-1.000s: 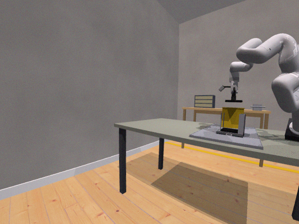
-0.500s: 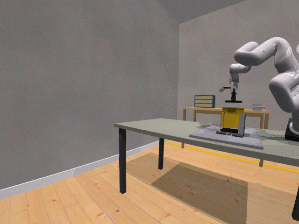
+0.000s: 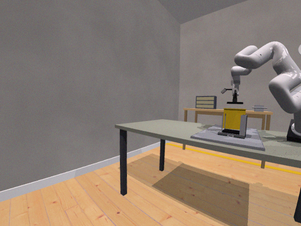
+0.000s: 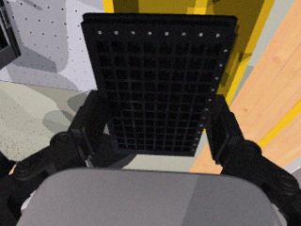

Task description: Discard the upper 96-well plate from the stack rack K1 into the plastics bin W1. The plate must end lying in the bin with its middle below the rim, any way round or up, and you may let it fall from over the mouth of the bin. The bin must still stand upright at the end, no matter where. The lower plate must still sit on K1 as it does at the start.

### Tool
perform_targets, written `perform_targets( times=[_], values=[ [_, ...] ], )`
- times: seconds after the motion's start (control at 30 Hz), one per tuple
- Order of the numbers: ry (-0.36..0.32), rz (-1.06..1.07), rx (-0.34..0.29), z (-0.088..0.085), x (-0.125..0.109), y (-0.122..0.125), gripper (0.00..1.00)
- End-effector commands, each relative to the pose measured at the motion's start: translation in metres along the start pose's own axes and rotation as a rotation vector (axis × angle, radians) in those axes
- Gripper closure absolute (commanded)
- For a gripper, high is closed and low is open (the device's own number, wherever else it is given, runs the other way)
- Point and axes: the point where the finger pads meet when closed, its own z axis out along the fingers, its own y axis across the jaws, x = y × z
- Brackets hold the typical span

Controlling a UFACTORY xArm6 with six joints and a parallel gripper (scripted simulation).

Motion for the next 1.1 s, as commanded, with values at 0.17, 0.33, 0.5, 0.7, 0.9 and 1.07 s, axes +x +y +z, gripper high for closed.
perform_targets(
  times=[0.17, 0.33, 0.5, 0.7, 0.9, 1.07],
  values=[
    [0.001, -0.001, -0.002, -0.0008, 0.0004, 0.0232, 1.00],
    [0.001, -0.001, -0.002, -0.0008, 0.0005, 0.0233, 1.00],
    [0.001, -0.001, -0.002, -0.0008, 0.0005, 0.0230, 1.00],
    [0.001, -0.001, -0.002, -0.0008, 0.0005, 0.0225, 1.00],
    [0.001, -0.001, -0.002, -0.0008, 0.0004, 0.0223, 1.00],
    [0.001, -0.001, -0.002, -0.0008, 0.0004, 0.0221, 1.00]
  ],
)
